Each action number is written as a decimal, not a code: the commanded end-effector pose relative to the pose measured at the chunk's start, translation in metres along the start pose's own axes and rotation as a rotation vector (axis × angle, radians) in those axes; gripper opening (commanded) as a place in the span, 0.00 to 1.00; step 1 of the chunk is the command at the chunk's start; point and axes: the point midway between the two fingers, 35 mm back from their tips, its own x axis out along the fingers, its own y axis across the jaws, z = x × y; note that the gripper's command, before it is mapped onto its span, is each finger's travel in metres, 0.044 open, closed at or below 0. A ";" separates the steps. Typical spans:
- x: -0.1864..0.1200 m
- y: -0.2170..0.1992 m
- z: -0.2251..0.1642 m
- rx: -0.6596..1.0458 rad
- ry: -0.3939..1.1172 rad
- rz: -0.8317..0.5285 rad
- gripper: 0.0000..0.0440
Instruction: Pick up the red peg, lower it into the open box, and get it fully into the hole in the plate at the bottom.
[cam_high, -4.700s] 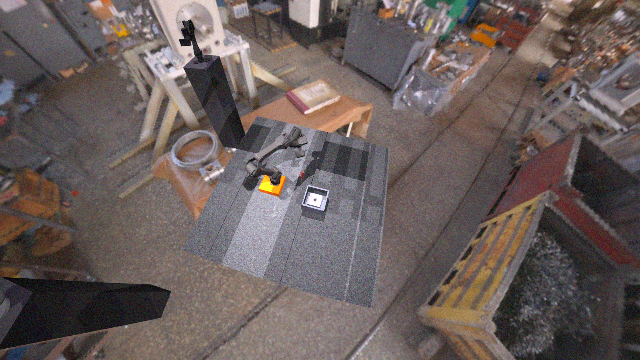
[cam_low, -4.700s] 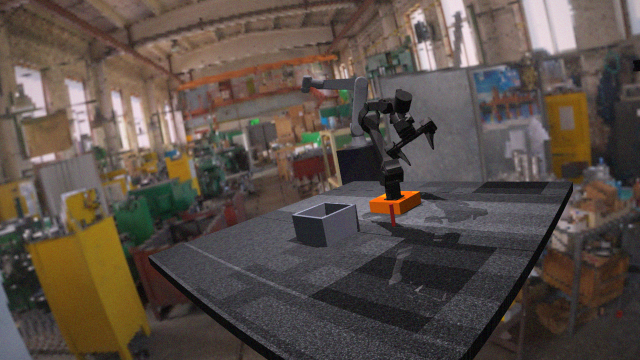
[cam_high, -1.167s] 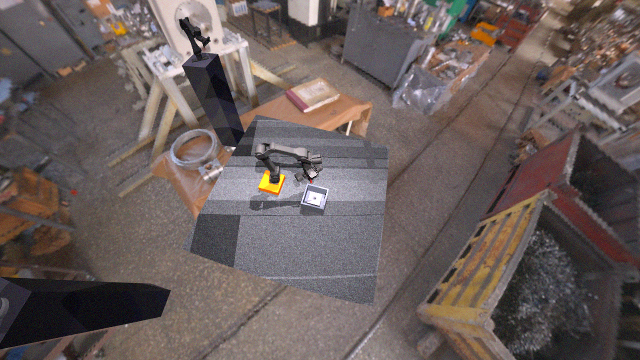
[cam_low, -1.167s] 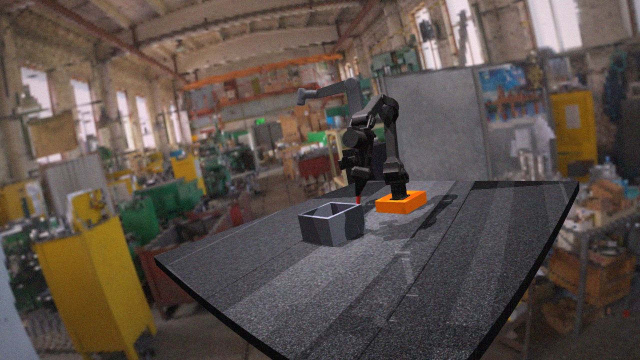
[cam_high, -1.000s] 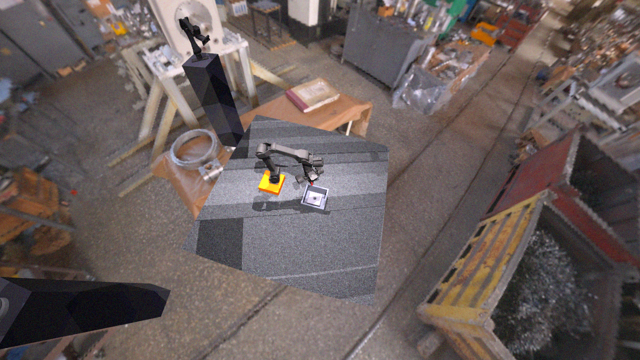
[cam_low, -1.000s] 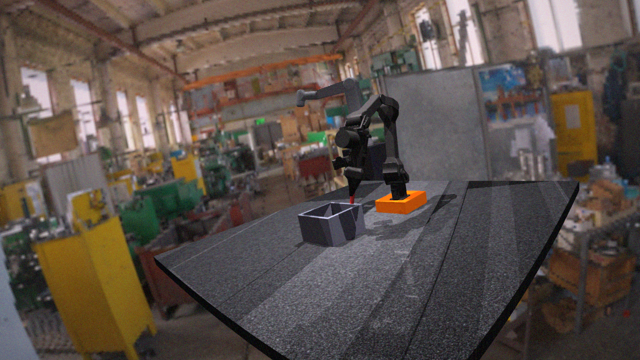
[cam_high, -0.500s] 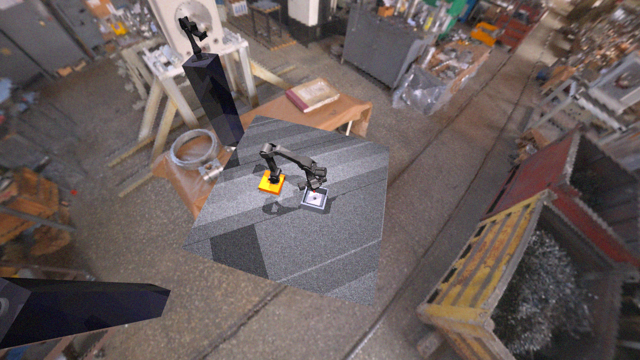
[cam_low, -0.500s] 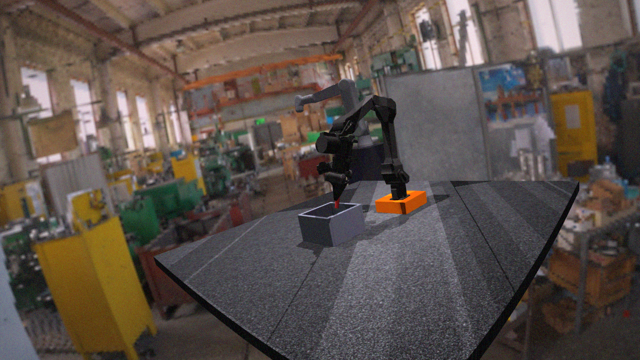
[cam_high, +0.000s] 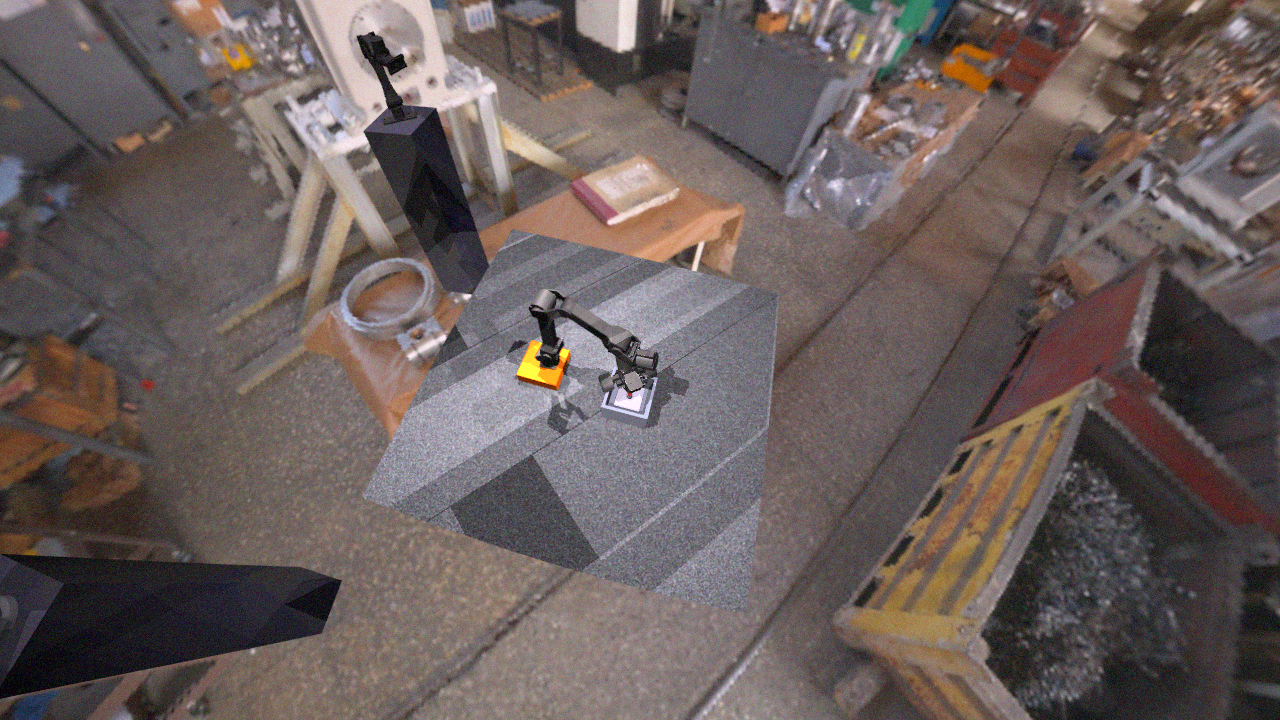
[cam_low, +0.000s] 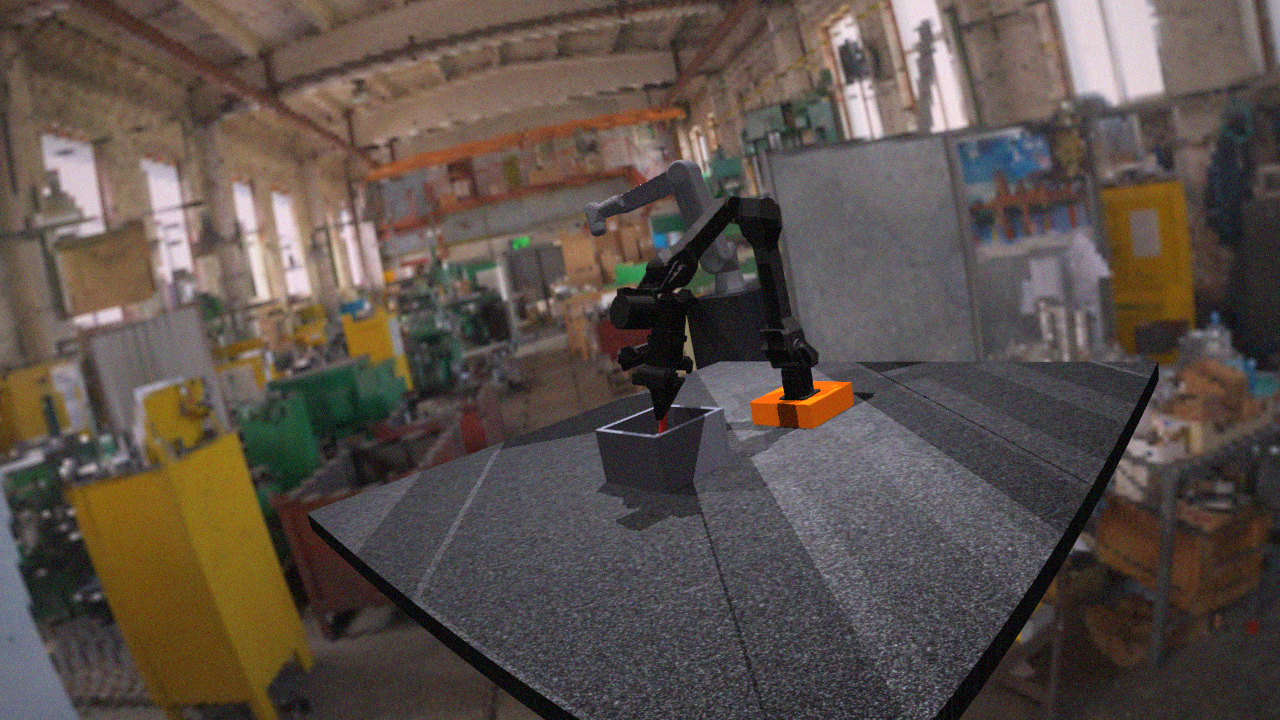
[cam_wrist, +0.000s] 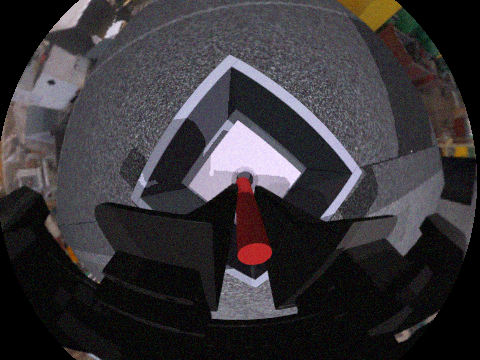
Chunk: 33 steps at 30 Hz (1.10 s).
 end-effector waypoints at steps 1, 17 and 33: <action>0.010 -0.001 0.000 -0.009 0.016 -0.011 0.04; 0.028 0.010 0.022 -0.083 0.037 -0.050 0.35; 0.039 0.021 0.054 -0.109 0.059 -0.065 0.30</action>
